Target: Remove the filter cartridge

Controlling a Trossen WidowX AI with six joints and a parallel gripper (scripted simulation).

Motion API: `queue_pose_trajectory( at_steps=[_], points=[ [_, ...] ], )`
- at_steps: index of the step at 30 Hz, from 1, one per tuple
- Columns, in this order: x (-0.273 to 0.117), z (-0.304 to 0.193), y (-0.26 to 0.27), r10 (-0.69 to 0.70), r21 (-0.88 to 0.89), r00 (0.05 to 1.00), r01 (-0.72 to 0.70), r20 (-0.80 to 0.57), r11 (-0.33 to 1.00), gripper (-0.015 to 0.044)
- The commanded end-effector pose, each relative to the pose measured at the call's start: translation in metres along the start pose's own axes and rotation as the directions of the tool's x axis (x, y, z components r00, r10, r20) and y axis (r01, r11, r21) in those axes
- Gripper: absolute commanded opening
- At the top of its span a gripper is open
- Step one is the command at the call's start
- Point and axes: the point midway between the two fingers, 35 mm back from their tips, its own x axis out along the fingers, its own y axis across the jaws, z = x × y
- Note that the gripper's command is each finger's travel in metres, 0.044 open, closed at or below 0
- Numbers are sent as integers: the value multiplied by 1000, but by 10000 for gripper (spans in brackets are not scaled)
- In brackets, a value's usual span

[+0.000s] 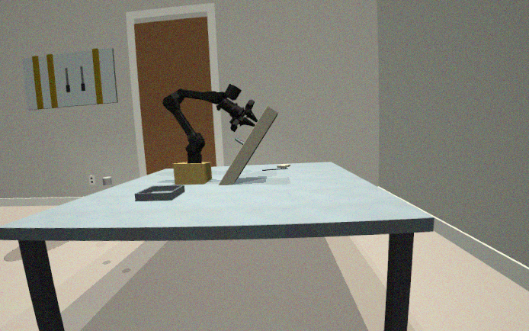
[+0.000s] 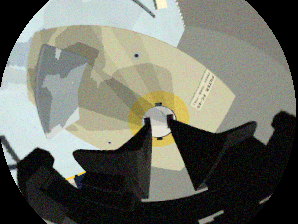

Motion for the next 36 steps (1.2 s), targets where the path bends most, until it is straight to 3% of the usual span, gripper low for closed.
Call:
queue_pose_trajectory(
  at_steps=[1,36],
  points=[
    [0,-1,0,0,4,1000,0,-5,1000,114],
    [15,-1,0,-1,4,1000,1,-5,1000,114]
  ],
)
